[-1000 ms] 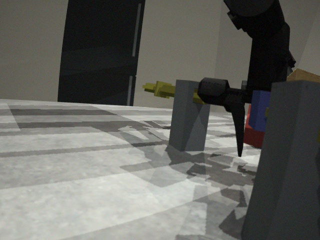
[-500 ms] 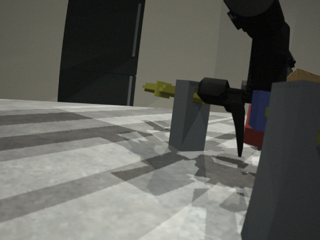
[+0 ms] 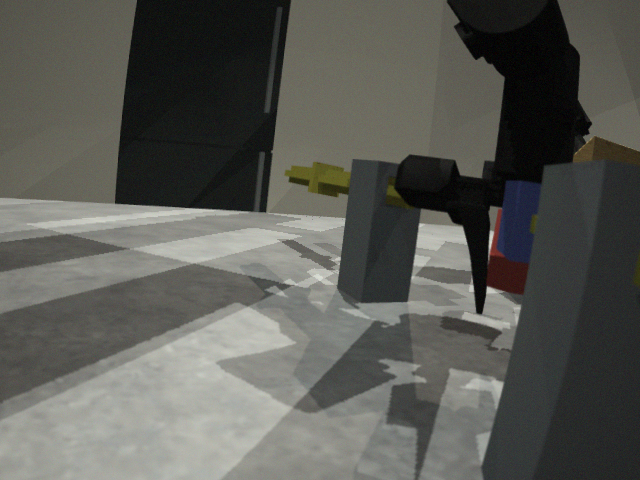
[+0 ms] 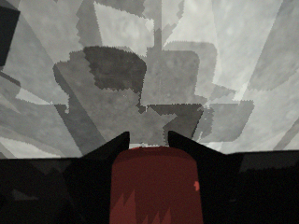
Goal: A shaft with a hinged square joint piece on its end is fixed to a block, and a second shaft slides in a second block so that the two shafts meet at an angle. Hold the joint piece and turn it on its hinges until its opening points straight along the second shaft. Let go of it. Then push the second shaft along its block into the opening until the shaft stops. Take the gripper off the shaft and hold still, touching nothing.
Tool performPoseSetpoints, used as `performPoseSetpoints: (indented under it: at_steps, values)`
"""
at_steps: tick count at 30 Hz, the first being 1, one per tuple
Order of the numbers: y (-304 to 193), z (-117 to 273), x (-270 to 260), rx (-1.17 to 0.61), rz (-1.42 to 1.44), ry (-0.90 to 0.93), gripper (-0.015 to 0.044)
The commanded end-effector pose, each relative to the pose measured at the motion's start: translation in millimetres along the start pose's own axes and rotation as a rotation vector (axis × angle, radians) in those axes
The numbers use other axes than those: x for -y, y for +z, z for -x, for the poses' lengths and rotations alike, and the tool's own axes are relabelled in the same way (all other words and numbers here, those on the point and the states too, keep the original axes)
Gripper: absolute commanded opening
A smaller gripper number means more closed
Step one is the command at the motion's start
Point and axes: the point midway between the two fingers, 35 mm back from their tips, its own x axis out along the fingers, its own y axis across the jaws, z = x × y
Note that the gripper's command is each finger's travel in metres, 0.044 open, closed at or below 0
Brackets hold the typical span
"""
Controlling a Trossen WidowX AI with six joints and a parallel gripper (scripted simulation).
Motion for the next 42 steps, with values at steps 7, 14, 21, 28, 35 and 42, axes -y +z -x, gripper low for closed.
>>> performPoseSetpoints:
  at_steps: [7, 14, 21, 28, 35, 42]
  values:
    - [0.0, 0.0, 0.0, 0.000, 0.000, 0.000, 0.0147]
    - [0.0, 0.0, 0.0, 0.000, 0.000, 0.000, 0.0016]
    - [0.2, 0.3, -0.3, 0.008, 0.008, -0.002, 0.0000]
    - [2.0, 3.8, -3.5, 0.090, 0.090, -0.018, 0.0000]
    - [3.2, 7.4, -6.9, 0.167, 0.169, -0.028, 0.0000]
    - [3.9, 10.9, -10.5, 0.243, 0.247, -0.032, 0.0000]
